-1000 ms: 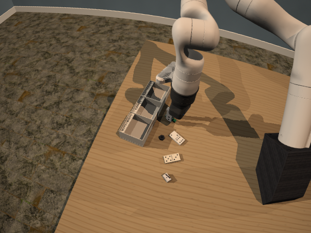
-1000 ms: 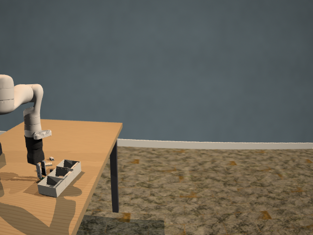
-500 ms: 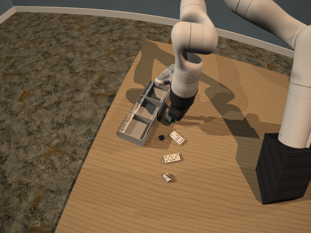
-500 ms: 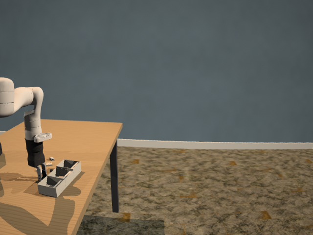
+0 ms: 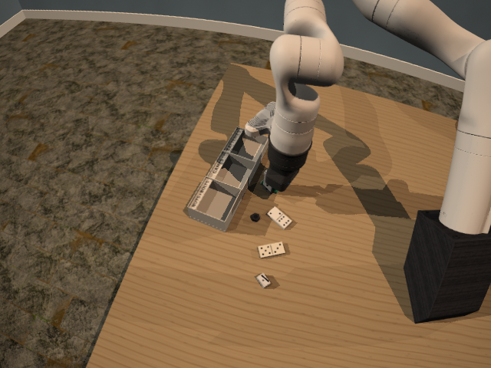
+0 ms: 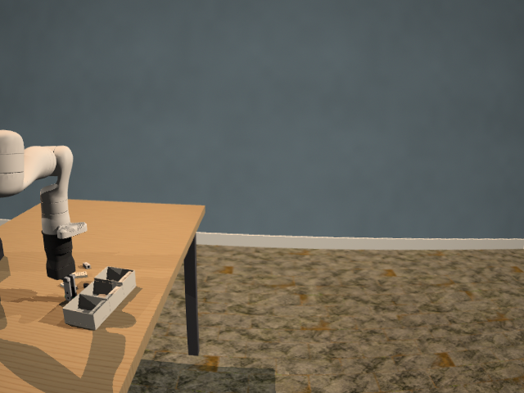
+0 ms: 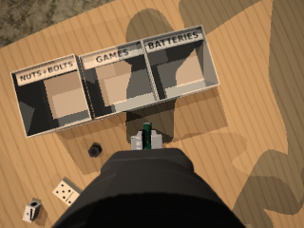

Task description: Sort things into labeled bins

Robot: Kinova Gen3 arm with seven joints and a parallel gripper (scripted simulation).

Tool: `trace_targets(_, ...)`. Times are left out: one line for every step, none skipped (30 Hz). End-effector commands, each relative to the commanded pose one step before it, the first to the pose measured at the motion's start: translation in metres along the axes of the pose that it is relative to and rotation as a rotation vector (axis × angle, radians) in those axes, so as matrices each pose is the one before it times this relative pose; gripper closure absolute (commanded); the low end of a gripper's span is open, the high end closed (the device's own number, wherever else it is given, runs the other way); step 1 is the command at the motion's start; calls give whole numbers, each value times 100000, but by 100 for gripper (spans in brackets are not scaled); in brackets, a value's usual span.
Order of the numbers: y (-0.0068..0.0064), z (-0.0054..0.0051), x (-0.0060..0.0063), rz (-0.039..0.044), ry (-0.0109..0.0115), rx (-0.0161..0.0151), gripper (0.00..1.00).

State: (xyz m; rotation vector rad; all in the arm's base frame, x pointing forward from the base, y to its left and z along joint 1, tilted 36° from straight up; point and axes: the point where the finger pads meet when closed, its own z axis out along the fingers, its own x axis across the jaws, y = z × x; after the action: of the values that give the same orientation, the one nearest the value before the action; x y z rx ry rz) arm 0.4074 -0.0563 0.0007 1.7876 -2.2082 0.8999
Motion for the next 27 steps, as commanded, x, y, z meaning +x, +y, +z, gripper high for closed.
trace_targets(-46, -57, -31, -11, -78, 138, 76)
trace_targets(0, 0, 0, 0, 0, 0, 76)
trace_targets(0, 0, 0, 0, 0, 0, 76)
trace_targets(0, 0, 0, 0, 0, 0, 76)
trace_targets(0, 0, 0, 0, 0, 0, 76)
trace_targets(0, 0, 0, 0, 0, 0, 76)
trace_targets(0, 0, 0, 0, 0, 0, 76)
trace_targets(0, 0, 0, 0, 0, 0, 76)
trace_targets(0, 0, 0, 0, 0, 0, 76)
trace_targets(0, 0, 0, 0, 0, 0, 76)
trace_targets(0, 0, 0, 0, 0, 0, 76)
trace_targets(0, 0, 0, 0, 0, 0, 76)
trace_targets(0, 0, 0, 0, 0, 0, 76)
trace_targets(0, 0, 0, 0, 0, 0, 76)
trace_targets(0, 0, 0, 0, 0, 0, 76)
trace_targets(0, 0, 0, 0, 0, 0, 76)
trace_targets(0, 0, 0, 0, 0, 0, 76)
trace_targets(0, 0, 0, 0, 0, 0, 76)
trace_targets(0, 0, 0, 0, 0, 0, 76)
trace_targets(0, 0, 0, 0, 0, 0, 76)
trace_targets(0, 0, 0, 0, 0, 0, 76)
trace_targets(0, 0, 0, 0, 0, 0, 76)
trace_targets(0, 0, 0, 0, 0, 0, 76)
trace_targets(0, 0, 0, 0, 0, 0, 76)
trace_targets(0, 0, 0, 0, 0, 0, 76)
trace_targets(-2, -332, 0, 7, 2, -2, 76)
trace_targets(0, -333, 0, 0, 0, 0, 76)
